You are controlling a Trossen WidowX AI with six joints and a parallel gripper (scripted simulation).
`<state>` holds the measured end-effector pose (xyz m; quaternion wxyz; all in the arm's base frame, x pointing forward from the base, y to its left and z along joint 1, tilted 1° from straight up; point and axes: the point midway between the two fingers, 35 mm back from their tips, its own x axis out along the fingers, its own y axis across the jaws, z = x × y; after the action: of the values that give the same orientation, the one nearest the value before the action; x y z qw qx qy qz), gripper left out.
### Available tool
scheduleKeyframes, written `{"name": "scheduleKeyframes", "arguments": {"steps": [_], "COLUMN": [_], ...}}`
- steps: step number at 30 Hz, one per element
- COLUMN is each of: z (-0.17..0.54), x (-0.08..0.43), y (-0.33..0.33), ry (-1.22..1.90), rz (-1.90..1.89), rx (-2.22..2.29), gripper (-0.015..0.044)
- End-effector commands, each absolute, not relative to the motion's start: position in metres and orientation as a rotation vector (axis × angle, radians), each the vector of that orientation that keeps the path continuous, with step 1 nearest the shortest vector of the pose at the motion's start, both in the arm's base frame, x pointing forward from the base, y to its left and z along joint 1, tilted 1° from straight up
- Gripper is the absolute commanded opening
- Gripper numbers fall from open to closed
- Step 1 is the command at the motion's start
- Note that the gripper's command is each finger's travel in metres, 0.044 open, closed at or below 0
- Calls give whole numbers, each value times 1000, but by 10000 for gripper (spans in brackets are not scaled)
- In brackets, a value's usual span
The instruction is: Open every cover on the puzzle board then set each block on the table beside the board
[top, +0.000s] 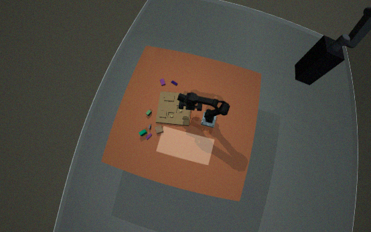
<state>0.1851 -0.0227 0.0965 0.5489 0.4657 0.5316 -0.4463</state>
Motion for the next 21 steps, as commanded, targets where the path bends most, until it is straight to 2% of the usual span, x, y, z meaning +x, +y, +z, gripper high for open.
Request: {"name": "scheduleKeyframes", "arguments": {"steps": [1, 21], "z": [94, 75], "x": [184, 186], "y": [-23, -24], "ry": [1257, 1257], "rz": [-1067, -1067], "rx": [1101, 1101], "gripper": [0, 0]}}
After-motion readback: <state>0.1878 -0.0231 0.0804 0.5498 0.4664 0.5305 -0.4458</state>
